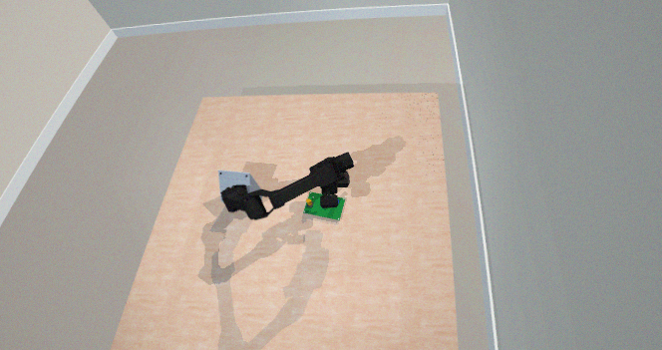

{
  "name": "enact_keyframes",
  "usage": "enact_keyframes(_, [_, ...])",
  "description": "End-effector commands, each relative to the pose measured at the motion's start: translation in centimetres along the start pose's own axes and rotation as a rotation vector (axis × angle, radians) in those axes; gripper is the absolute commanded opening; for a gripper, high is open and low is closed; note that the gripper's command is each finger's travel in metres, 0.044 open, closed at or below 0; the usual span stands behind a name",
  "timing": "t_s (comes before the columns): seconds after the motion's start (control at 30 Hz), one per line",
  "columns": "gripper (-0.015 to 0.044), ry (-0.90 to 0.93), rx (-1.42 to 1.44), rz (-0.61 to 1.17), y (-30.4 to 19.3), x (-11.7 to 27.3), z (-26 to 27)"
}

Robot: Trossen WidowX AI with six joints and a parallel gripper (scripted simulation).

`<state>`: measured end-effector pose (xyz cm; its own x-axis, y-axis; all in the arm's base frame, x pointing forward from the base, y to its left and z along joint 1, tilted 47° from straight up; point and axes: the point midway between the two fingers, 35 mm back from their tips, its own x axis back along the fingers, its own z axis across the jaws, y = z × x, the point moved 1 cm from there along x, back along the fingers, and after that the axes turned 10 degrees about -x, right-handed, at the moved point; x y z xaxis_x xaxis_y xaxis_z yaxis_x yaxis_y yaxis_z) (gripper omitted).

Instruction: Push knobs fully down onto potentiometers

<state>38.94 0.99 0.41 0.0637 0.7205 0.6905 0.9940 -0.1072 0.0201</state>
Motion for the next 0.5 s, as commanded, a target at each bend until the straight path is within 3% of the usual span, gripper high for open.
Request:
enact_keyframes(0.0, [0.0,-0.001,0.002,0.014,0.28,-1.69,0.31])
enact_keyframes(0.47, [0.0,-0.001,0.002,0.014,0.28,-2.63,0.31])
